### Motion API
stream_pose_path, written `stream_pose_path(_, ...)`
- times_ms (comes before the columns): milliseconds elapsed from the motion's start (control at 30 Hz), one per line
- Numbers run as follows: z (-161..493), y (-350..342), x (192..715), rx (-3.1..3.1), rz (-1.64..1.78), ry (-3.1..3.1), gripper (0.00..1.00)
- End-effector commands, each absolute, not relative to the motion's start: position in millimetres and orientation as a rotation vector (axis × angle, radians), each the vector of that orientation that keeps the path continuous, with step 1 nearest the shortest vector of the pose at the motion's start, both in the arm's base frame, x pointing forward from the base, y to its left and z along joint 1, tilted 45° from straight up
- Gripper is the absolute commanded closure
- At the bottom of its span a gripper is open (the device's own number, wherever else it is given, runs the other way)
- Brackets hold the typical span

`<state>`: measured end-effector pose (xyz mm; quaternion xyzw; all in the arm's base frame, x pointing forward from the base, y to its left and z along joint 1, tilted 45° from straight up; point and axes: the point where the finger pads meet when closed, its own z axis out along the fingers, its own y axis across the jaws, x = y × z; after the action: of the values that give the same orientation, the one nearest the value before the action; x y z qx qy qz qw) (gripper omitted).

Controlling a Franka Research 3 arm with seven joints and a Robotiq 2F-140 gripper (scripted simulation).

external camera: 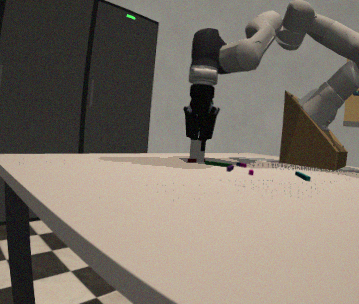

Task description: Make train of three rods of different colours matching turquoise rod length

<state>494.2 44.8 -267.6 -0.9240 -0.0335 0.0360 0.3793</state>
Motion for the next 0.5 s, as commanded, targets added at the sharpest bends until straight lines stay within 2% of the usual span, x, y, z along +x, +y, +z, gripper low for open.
stream_pose_path(0, -268.7, 45.2, 494.8, -2.360, 0.089, -0.087, 0.85)
stream_pose_path(267, -268.7, 45.2, 494.8, -2.360, 0.089, -0.087, 0.85)
stream_pose_path(300, -268.7, 45.2, 494.8, -2.360, 0.089, -0.087, 0.97)
stream_pose_path(467, -268.7, 45.2, 494.8, -2.360, 0.089, -0.087, 0.97)
